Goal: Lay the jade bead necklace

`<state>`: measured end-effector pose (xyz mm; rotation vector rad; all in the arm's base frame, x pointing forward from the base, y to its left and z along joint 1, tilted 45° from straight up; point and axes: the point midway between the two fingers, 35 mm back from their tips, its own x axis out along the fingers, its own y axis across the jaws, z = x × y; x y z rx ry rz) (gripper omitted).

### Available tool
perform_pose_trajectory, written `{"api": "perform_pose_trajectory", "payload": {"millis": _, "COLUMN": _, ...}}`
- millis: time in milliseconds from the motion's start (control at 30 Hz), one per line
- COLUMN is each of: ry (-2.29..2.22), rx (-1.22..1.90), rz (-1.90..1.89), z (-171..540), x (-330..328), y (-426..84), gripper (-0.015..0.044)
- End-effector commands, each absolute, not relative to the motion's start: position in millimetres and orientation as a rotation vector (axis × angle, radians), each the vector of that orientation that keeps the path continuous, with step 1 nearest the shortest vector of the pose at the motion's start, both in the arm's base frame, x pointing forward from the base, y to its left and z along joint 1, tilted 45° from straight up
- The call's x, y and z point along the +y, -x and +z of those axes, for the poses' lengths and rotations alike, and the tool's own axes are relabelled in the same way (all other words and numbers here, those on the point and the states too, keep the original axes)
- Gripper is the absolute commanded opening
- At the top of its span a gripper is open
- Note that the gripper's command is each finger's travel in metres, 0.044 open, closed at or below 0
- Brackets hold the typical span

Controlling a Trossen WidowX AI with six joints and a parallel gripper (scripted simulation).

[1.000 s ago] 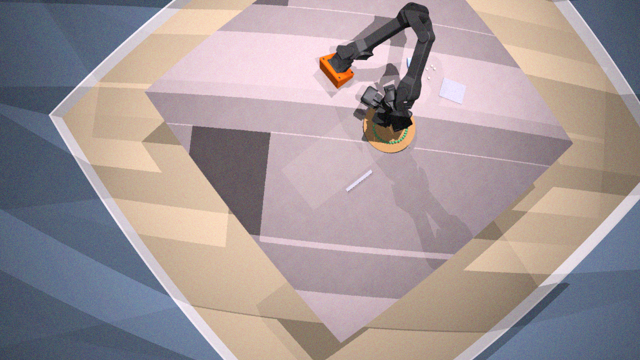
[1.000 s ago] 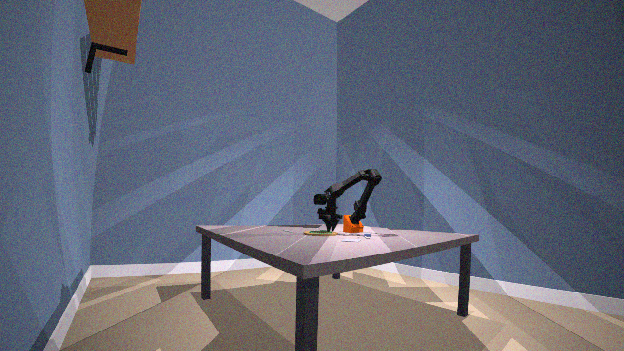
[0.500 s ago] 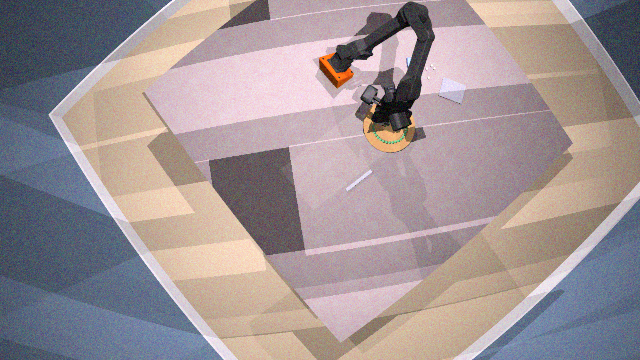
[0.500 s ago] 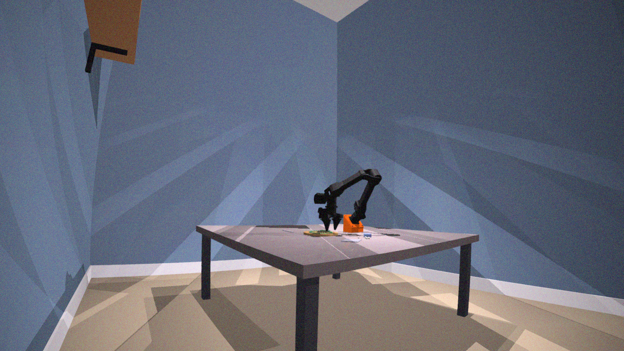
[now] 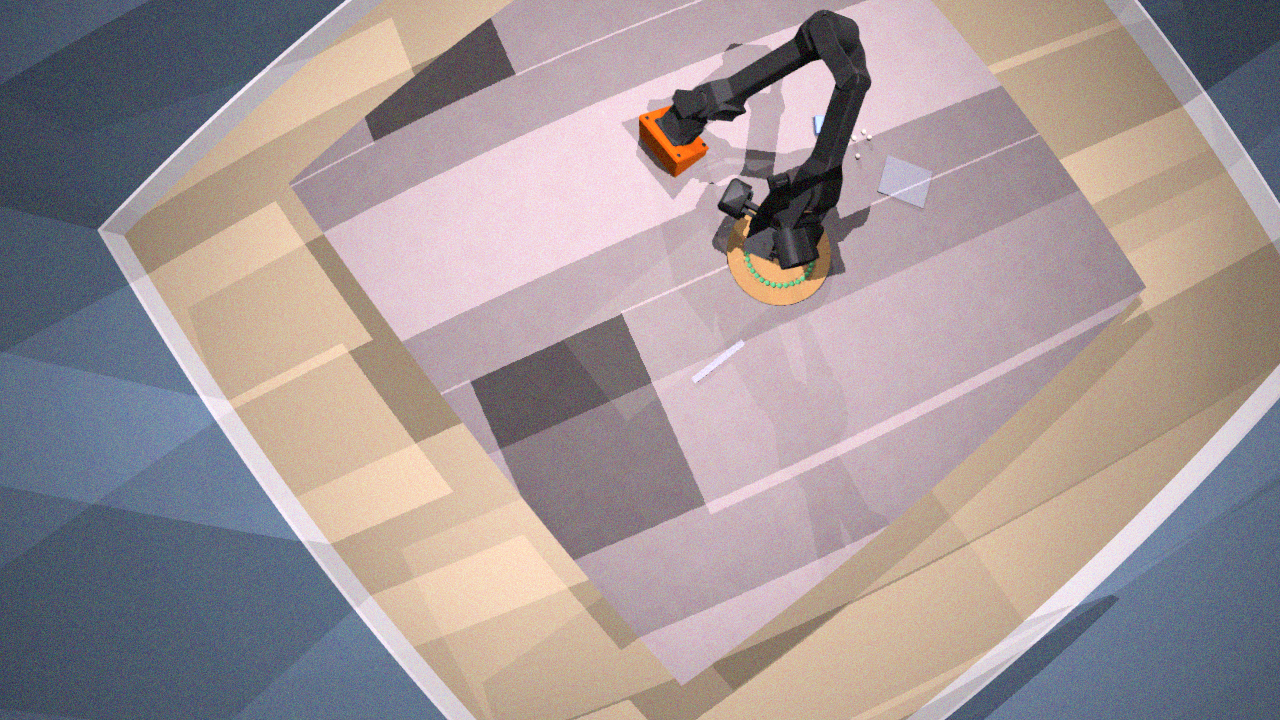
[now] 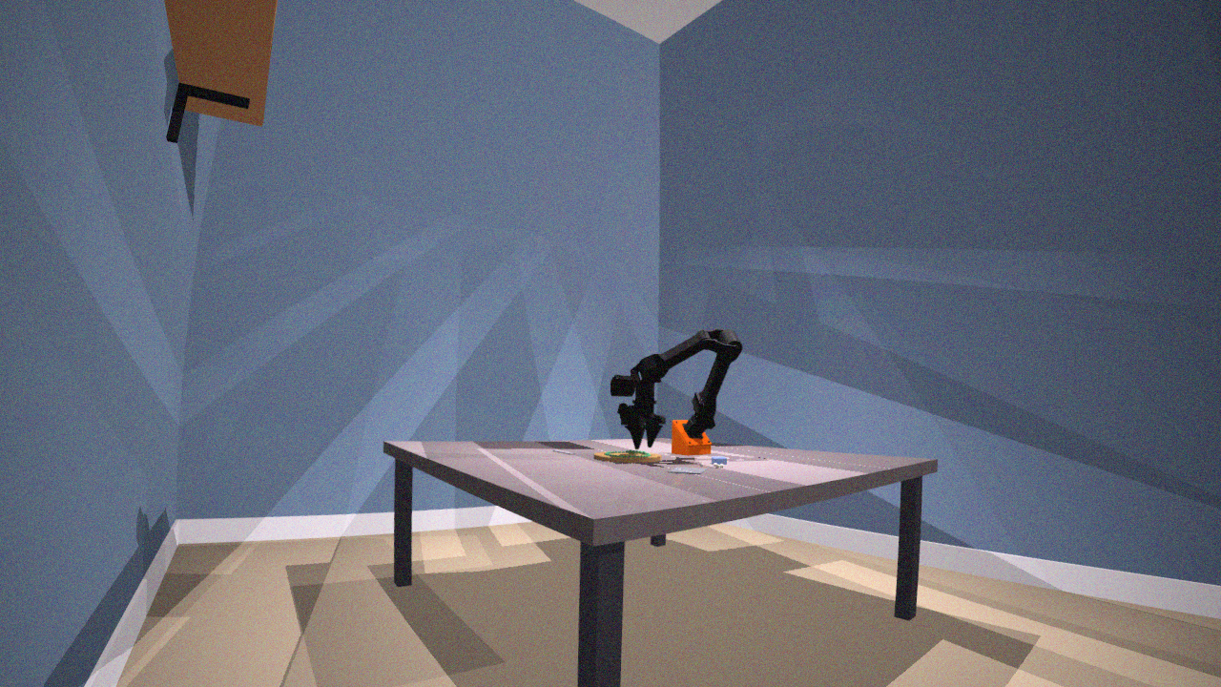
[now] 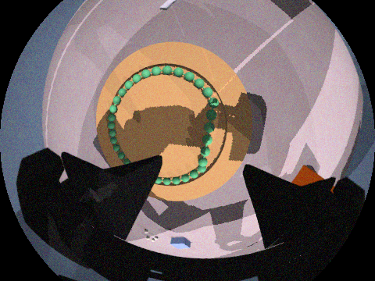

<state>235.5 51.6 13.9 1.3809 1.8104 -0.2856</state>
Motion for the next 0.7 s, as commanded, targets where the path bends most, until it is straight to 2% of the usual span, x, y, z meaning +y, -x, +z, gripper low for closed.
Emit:
{"api": "perform_pose_trajectory", "payload": {"millis": 0, "ry": -1.323, "rx": 1.793, "rz": -0.218, "z": 7, "x": 31, "y": -247, "gripper": 0.0256}}
{"api": "perform_pose_trajectory", "payload": {"millis": 167, "ry": -1.232, "rx": 1.782, "rz": -0.091, "z": -4, "x": 1, "y": -260, "gripper": 0.0125}}
{"api": "perform_pose_trajectory", "payload": {"millis": 667, "ry": -1.213, "rx": 1.769, "rz": -0.069, "z": -15, "x": 6, "y": -263, "gripper": 0.0120}}
